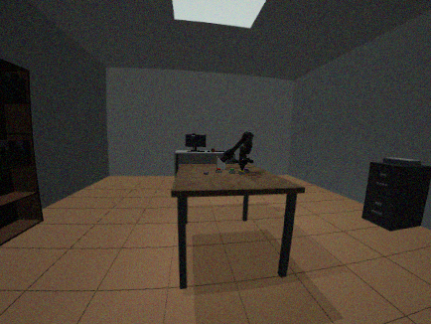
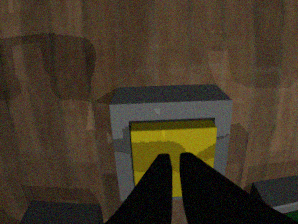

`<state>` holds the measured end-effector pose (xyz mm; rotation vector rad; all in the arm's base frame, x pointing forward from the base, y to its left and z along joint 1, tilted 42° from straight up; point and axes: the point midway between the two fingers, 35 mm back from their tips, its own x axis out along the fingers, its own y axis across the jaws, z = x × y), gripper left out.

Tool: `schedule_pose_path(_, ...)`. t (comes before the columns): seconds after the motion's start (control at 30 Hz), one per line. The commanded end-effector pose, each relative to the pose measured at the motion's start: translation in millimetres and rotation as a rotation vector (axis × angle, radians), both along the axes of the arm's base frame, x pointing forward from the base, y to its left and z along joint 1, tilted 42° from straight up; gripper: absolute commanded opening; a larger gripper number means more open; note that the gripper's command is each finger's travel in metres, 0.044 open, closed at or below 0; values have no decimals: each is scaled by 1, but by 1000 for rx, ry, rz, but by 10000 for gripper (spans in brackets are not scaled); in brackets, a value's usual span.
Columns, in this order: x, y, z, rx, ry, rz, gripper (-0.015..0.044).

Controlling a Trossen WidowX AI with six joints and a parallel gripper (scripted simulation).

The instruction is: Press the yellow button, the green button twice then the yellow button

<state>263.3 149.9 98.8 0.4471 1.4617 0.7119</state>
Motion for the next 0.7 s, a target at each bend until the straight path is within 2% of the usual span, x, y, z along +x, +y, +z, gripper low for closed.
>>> schedule_pose_path(0.0,-1,1,-1,0,7,1,20)
schedule_pose_path(0.23,-1,1,-1,0,7,1,20)
schedule_pose_path(0.47,0,-21,23,-2,7,1,20)
schedule_pose_path(0.53,-5,-21,35,-2,7,1,72)
schedule_pose_path(0.67,-42,-21,99,-2,9,1,178)
